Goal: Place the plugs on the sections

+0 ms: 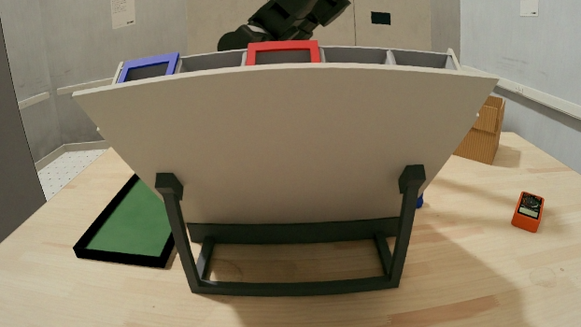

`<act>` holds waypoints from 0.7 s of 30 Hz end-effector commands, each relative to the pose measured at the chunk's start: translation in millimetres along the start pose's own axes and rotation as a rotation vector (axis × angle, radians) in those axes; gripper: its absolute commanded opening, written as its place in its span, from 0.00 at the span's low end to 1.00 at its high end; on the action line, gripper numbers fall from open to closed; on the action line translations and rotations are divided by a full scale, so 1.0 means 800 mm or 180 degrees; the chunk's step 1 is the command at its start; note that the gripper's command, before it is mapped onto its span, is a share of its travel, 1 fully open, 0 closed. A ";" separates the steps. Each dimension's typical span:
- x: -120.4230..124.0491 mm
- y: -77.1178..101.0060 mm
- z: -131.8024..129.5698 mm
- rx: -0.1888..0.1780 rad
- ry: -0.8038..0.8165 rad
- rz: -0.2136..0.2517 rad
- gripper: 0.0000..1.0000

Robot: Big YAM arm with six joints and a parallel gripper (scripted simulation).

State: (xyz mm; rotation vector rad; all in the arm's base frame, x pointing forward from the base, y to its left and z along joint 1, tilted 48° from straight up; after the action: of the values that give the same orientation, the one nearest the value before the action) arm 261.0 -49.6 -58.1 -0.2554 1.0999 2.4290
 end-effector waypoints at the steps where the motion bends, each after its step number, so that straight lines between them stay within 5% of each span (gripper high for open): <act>1: 0.005 0.004 0.000 -0.0055 0.0198 0.0169 0.59; 15: 0.003 0.003 0.001 -0.0064 0.0210 0.0164 0.59; 16: 0.005 0.004 0.002 -0.0041 0.0154 0.0144 0.87; 21: 0.005 0.004 0.002 -0.0041 0.0154 0.0144 0.87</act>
State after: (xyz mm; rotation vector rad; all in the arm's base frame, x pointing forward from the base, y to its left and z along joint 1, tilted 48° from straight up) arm 255.1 -47.5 -57.4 -0.2952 1.1238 2.4904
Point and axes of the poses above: the point where the finger pads meet when closed, its own y axis back along the fingers, its own z axis across the jaws, x = y × z, the point moved 6 cm from there along y, back along the fingers, and after that the axes turned 3 degrees about y, right-handed, at the moved point
